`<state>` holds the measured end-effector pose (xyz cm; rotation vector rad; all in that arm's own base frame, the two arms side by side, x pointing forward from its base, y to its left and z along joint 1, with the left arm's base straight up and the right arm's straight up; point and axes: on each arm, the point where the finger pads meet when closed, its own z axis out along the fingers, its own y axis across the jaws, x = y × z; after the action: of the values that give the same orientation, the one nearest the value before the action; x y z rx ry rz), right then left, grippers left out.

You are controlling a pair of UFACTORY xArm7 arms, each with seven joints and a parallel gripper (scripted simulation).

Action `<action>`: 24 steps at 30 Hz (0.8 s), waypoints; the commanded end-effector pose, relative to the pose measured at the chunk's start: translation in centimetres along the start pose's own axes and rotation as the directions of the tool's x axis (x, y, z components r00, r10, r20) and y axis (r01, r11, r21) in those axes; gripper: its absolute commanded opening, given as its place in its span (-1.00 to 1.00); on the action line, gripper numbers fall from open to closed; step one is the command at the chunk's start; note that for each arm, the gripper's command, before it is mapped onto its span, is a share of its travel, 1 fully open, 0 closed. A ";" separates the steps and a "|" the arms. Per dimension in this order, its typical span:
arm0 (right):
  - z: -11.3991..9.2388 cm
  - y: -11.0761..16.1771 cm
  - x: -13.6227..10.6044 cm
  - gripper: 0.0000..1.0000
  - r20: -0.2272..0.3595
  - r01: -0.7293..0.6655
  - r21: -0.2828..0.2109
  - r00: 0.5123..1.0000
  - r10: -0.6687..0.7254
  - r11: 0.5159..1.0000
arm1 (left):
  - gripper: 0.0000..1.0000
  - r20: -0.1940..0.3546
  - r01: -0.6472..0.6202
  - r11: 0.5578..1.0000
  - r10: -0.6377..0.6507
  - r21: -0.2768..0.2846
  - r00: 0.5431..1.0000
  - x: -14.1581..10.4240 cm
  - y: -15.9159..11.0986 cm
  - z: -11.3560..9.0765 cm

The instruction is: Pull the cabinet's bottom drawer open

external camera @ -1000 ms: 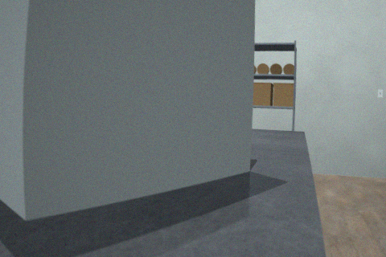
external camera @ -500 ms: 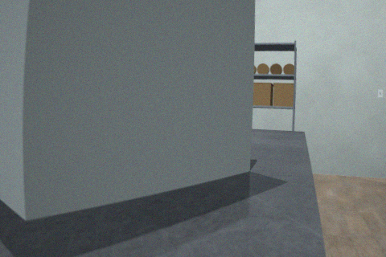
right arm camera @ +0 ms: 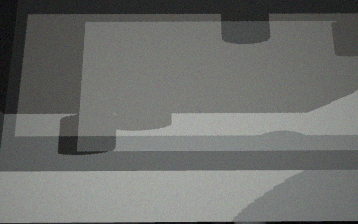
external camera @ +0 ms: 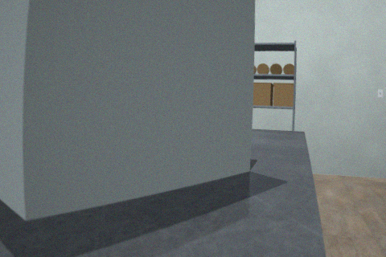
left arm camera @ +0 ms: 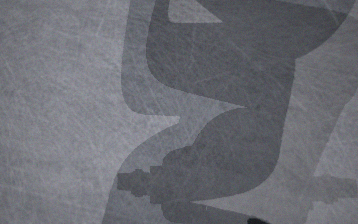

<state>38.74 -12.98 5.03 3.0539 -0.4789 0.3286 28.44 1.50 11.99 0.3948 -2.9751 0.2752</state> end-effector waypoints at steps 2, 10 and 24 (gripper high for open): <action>-0.2 0.0 -1.0 -1.00 0.002 0.000 0.000 1.000 0.000 1.000 | 1.00 0.003 0.000 1.000 0.000 0.000 1.000 -0.1 0.0 -0.1; -0.7 0.0 -3.5 -1.00 0.002 0.000 0.000 1.000 0.000 1.000 | 1.00 0.003 0.000 1.000 0.000 0.000 1.000 -0.1 0.0 -0.1; -1.6 0.0 -7.5 -1.00 0.002 0.000 0.000 1.000 0.000 1.000 | 1.00 0.003 0.000 1.000 0.000 0.000 1.000 -0.1 0.0 -0.1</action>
<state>32.50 -10.97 4.92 3.0543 -0.4787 0.3254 28.44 1.50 11.99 0.3948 -2.9751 0.2752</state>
